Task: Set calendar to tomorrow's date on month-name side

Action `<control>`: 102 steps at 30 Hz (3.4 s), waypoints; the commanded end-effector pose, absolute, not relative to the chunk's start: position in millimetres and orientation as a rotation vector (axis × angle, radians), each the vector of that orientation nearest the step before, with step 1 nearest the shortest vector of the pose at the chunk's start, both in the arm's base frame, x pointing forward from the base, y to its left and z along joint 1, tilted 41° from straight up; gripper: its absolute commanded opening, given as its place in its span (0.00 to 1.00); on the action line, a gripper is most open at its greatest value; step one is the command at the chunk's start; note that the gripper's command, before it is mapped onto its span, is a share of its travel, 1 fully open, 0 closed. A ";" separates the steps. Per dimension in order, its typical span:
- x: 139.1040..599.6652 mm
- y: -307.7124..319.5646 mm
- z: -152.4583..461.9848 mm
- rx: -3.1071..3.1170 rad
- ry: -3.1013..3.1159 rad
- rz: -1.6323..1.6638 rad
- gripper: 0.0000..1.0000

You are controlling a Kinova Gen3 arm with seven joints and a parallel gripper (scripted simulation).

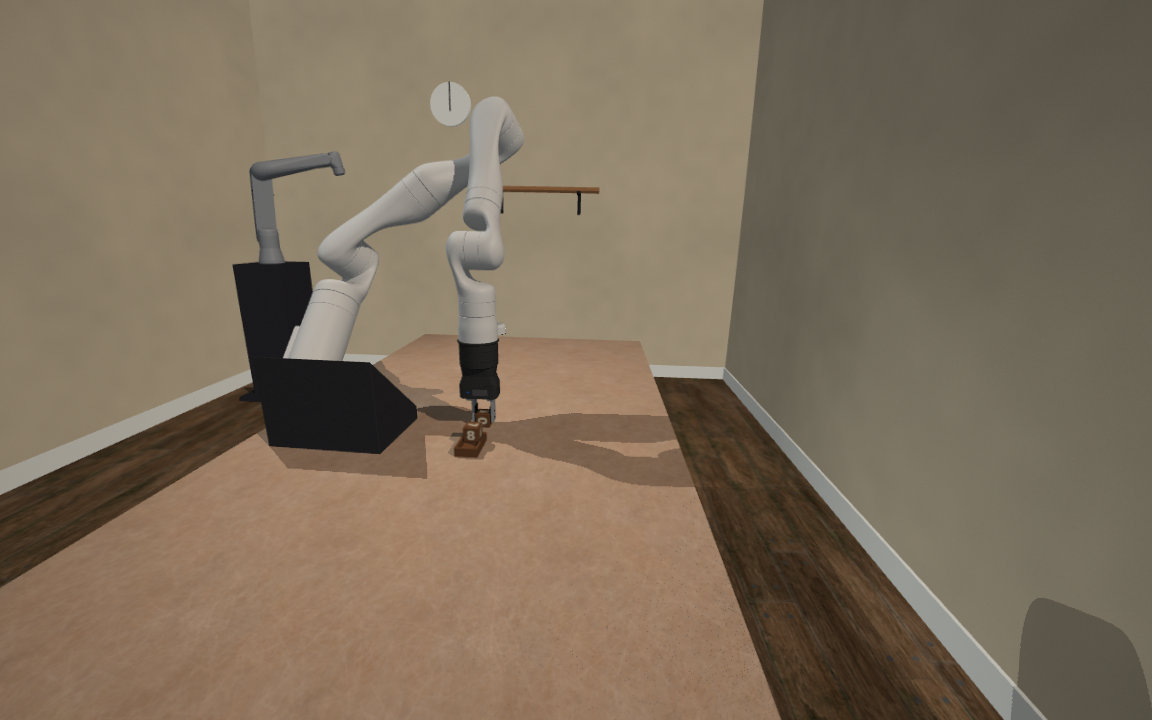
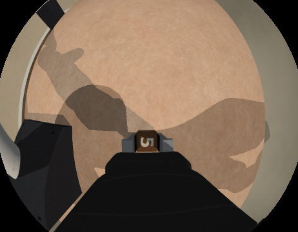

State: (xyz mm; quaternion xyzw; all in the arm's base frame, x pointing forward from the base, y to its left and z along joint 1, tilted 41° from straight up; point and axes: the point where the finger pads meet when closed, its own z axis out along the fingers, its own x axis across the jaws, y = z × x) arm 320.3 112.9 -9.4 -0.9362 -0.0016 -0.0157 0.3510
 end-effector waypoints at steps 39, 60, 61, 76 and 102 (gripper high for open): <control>318.5 63.4 46.9 -2.424 -0.003 -0.042 0.57; 317.8 46.7 66.1 -2.424 -0.003 -0.042 0.57; 317.8 46.7 66.1 -2.424 -0.003 -0.042 0.57; 316.8 -53.1 -7.5 -2.425 0.014 -0.035 0.57; 318.1 -36.5 -26.9 -2.424 0.015 -0.036 0.57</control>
